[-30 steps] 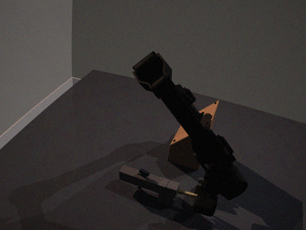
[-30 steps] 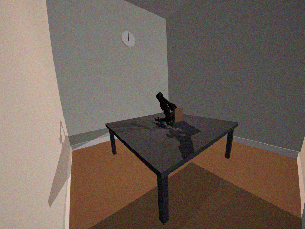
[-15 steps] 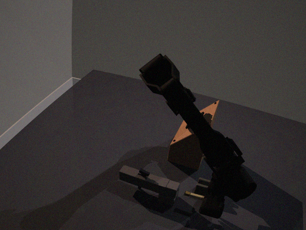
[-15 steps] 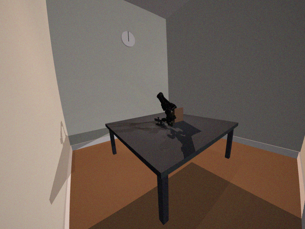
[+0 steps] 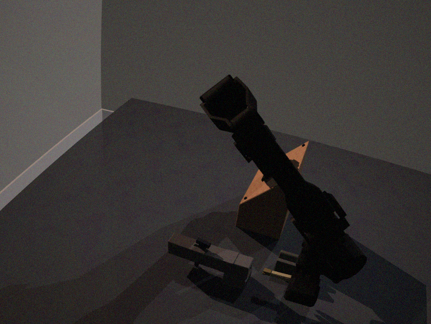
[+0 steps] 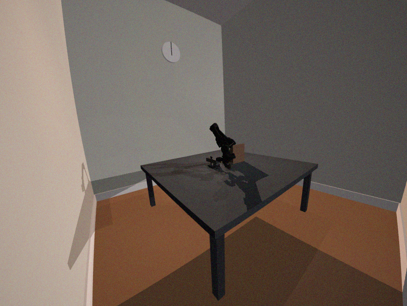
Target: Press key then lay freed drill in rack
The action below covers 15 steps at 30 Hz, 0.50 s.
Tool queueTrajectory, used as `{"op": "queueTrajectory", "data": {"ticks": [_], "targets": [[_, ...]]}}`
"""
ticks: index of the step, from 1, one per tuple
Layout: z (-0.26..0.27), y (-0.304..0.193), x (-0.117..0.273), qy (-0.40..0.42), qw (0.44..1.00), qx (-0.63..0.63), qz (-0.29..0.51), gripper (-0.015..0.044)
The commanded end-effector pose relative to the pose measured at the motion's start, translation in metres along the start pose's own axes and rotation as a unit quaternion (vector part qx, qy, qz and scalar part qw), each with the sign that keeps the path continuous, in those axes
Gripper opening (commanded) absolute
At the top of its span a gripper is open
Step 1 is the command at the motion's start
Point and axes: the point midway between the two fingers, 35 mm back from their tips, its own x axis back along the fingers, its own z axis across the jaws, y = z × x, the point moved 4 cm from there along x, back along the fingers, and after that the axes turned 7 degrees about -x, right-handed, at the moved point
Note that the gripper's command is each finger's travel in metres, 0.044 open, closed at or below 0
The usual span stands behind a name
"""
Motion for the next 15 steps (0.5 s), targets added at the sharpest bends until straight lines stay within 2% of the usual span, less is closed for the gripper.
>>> {"op": "queueTrajectory", "data": {"ticks": [1, 15], "targets": [[-0.0002, -0.0003, 0.0034, 0.001, 1.000, -0.003, -0.002, 0.0000], [0.0011, -0.0016, 0.0108, 0.001, 1.000, -0.003, -0.002, 0.0000]]}}
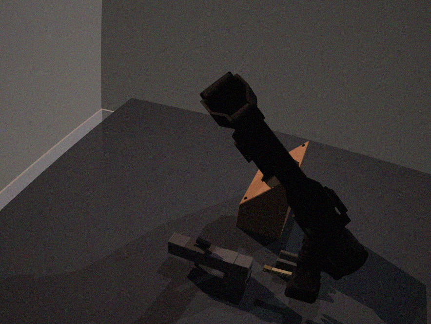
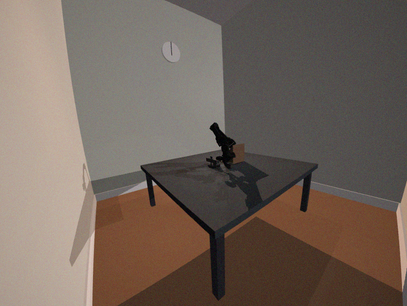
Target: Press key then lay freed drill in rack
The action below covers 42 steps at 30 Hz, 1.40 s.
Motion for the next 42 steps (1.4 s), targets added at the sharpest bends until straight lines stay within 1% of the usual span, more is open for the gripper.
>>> {"op": "queueTrajectory", "data": {"ticks": [1, 42], "targets": [[0.000, 0.000, 0.003, 0.000, 1.000, -0.003, -0.002, 0.0000], [0.002, -0.003, 0.023, 0.001, 1.000, -0.003, -0.002, 0.0000]]}}
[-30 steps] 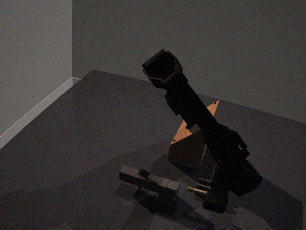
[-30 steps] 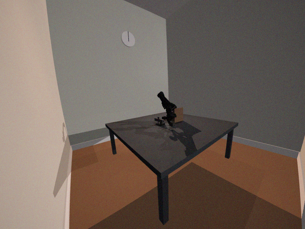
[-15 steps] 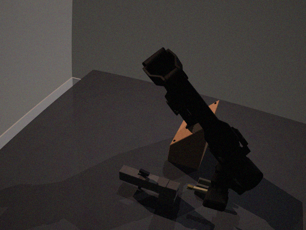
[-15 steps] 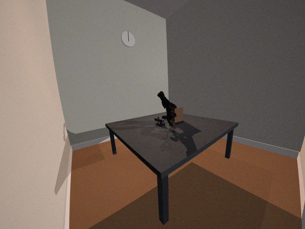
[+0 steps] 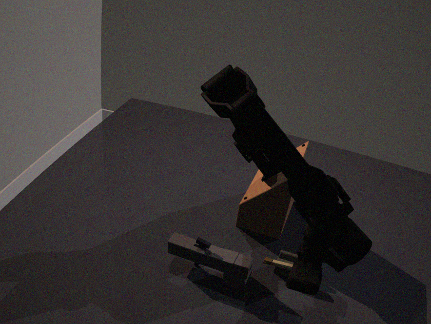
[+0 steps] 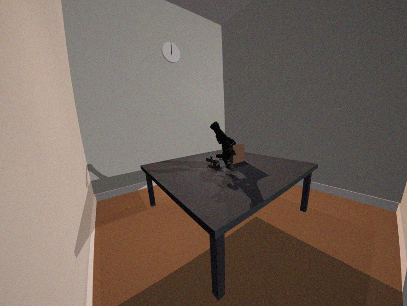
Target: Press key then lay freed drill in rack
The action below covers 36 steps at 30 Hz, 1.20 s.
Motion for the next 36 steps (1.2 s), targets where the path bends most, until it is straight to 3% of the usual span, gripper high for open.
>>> {"op": "queueTrajectory", "data": {"ticks": [1, 36], "targets": [[-0.001, 0.000, 0.003, 0.000, 1.000, -0.003, -0.002, 0.0000], [0.008, 0.002, 0.011, 0.000, 1.000, -0.003, -0.003, 0.0000]]}}
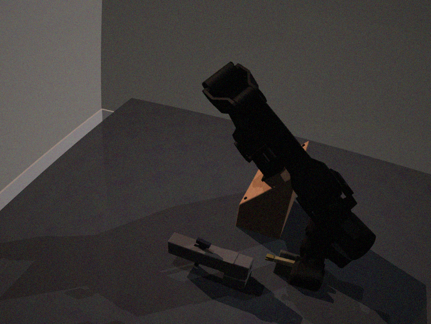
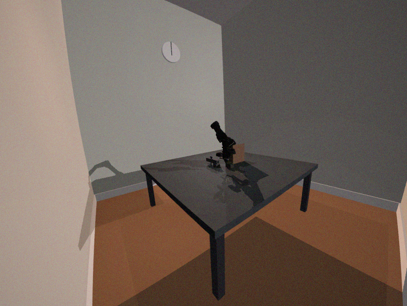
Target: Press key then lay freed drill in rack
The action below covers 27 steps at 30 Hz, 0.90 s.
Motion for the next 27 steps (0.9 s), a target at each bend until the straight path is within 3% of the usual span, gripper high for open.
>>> {"op": "queueTrajectory", "data": {"ticks": [1, 27], "targets": [[0.009, 0.001, -0.001, 0.002, 1.000, 0.000, 0.000, 0.0000], [0.042, 0.008, 0.000, 0.003, 1.000, 0.001, 0.000, 0.0000]]}}
